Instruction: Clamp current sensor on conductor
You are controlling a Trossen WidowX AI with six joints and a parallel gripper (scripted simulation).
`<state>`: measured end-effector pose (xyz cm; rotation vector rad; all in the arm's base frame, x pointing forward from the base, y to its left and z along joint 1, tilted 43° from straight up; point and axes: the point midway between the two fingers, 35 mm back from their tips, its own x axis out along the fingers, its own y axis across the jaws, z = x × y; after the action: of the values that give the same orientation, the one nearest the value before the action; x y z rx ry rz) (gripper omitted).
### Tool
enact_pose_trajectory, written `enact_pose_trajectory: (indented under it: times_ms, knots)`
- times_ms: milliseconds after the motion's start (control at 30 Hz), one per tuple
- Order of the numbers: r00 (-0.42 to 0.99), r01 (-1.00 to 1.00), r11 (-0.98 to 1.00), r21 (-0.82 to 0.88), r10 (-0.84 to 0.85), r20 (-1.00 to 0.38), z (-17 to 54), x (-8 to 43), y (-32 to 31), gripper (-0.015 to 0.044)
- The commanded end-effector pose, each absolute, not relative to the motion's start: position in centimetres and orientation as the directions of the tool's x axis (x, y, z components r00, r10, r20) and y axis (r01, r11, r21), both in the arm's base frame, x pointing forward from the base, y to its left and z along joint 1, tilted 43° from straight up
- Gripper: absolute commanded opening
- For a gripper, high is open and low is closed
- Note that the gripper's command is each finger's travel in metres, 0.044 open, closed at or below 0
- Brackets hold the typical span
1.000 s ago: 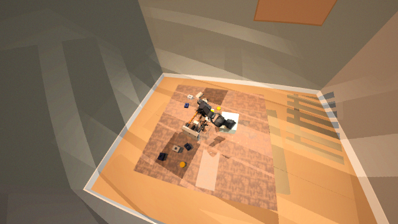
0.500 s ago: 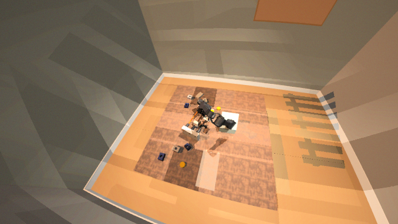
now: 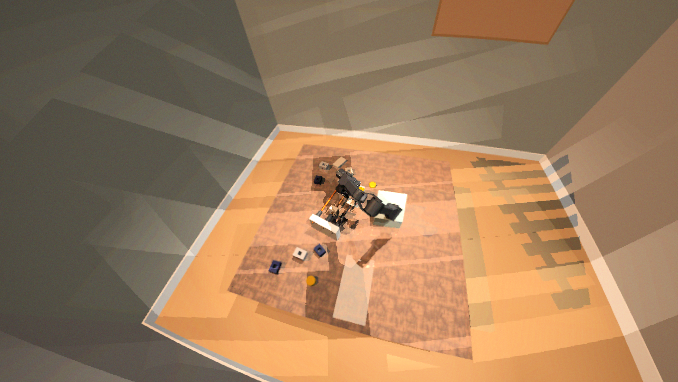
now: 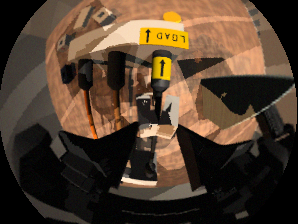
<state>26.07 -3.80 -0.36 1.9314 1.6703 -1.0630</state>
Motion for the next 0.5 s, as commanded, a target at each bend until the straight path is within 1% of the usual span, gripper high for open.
enact_pose_trajectory:
  times_ms: [0,33,467]
  knots:
    - [0.011,0.955,-0.226,-0.191,0.674,-0.739,-0.32,26.08,-3.79,0.0000]
    - [0.011,0.955,-0.226,-0.191,0.674,-0.739,-0.32,26.08,-3.79,0.0000]
    - [0.011,0.955,-0.226,-0.191,0.674,-0.739,-0.32,26.08,-3.79,0.0341]
